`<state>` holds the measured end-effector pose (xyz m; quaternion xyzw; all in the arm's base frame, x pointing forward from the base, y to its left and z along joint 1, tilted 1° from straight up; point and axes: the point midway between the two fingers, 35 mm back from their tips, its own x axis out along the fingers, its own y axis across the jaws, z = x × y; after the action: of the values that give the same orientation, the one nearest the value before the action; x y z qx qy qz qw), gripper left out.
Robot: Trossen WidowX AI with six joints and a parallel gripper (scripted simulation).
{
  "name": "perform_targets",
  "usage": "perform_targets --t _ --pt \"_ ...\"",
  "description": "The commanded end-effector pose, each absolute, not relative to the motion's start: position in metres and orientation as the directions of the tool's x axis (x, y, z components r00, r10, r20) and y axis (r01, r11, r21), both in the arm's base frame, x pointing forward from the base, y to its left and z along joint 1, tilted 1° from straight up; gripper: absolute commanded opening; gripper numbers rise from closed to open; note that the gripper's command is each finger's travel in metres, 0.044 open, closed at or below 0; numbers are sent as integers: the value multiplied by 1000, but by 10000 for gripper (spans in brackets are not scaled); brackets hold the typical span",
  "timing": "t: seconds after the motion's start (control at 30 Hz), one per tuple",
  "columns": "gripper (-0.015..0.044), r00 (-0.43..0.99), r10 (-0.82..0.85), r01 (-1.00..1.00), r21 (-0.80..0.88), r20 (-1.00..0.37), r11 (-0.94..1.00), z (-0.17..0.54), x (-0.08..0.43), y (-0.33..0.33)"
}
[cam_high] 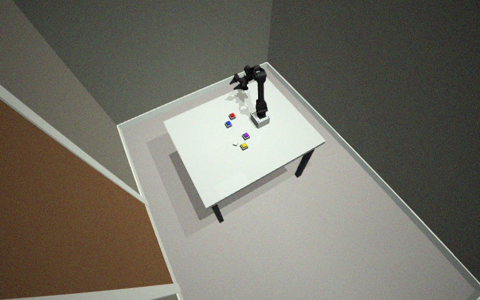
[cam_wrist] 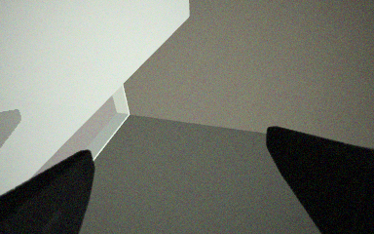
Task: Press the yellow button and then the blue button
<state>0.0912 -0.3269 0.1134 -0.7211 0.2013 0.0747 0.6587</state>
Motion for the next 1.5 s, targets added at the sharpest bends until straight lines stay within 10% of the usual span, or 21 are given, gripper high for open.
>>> perform_targets --t 0.0,0.67,1.47 --pt "400 903 -189 -401 -915 -386 -50 112 92 -327" --pt "400 595 326 -737 -337 -735 586 85 270 -196" --pt "400 139 346 -536 224 -928 814 79 320 1"
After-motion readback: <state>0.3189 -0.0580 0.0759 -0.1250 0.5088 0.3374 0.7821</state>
